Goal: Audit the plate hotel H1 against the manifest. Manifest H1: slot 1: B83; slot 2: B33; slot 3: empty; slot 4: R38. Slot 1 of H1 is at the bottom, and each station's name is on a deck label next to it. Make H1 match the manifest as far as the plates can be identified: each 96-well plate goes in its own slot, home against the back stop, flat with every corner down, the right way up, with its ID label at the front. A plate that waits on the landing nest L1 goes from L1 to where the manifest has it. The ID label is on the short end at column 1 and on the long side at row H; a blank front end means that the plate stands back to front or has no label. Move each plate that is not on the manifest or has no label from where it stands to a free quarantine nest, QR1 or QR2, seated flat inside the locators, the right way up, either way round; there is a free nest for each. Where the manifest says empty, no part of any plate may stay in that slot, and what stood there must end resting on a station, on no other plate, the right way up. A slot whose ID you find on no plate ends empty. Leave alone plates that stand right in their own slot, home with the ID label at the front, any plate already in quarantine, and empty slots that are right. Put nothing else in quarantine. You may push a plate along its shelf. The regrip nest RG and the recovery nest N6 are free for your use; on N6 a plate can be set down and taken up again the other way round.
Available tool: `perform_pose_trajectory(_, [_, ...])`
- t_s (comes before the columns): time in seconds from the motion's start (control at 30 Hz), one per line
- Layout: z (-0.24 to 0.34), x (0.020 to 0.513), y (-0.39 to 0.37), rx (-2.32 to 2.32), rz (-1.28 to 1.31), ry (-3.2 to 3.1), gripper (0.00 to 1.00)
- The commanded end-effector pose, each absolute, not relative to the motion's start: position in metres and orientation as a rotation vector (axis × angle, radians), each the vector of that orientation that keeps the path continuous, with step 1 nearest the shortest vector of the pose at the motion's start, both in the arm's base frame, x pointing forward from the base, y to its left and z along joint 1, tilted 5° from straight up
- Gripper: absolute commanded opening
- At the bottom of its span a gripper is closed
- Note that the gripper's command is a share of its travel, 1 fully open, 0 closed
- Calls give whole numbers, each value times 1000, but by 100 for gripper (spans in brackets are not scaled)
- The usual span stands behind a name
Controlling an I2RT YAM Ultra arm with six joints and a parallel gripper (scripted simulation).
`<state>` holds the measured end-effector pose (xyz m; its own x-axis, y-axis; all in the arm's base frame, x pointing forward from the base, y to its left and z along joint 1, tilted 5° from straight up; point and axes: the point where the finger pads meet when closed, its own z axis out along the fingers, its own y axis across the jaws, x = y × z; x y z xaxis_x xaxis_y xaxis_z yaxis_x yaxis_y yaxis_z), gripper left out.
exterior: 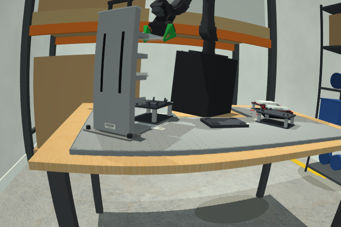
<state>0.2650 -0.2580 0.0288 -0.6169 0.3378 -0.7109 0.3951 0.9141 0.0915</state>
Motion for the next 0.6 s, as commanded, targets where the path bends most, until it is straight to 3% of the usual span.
perform_pose_trajectory(0.0, [40,261,-260,495,-120,2250,86])
perform_pose_trajectory(0.57, [47,250,-259,485,-138,2238,86])
